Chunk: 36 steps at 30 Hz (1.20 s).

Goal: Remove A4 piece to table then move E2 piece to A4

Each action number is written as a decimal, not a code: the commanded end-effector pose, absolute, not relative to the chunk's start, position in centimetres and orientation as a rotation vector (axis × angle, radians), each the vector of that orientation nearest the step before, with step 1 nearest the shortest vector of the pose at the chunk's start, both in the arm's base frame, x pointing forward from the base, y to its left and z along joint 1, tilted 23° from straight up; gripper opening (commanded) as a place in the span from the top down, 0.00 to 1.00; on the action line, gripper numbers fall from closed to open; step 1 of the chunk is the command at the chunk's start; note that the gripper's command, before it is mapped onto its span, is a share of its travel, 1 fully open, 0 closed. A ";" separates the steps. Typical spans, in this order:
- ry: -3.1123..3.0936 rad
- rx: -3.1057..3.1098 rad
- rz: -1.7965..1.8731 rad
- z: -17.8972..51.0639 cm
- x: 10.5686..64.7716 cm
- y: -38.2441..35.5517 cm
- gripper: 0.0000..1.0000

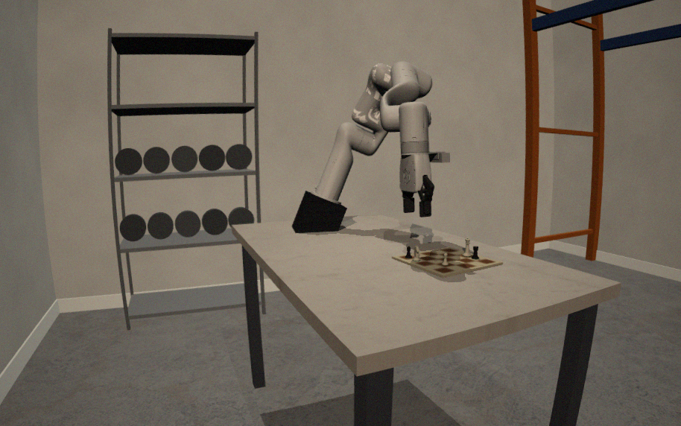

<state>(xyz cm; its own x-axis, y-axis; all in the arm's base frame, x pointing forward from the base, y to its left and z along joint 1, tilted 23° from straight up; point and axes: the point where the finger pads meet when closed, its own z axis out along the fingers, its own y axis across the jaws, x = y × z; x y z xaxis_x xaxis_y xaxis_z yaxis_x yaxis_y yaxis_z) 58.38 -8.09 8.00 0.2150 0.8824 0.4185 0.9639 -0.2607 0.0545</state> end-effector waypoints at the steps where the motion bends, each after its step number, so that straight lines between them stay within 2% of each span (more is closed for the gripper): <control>1: -1.416 -2.469 -0.468 7.9 58.6 -8.1 0.00; 14: -0.458 -2.727 -0.326 6.8 58.7 -7.7 0.00; 16: -0.458 -2.727 -0.326 6.8 58.7 -7.7 0.00; 17: -0.231 -2.745 -0.278 6.8 58.7 -7.6 0.00; 28: 0.524 -2.698 -0.088 6.4 58.7 -7.5 0.00; 35: 0.538 -2.695 -0.085 6.4 58.7 -7.5 0.00; 36: 0.538 -2.695 -0.085 6.4 58.7 -7.5 0.61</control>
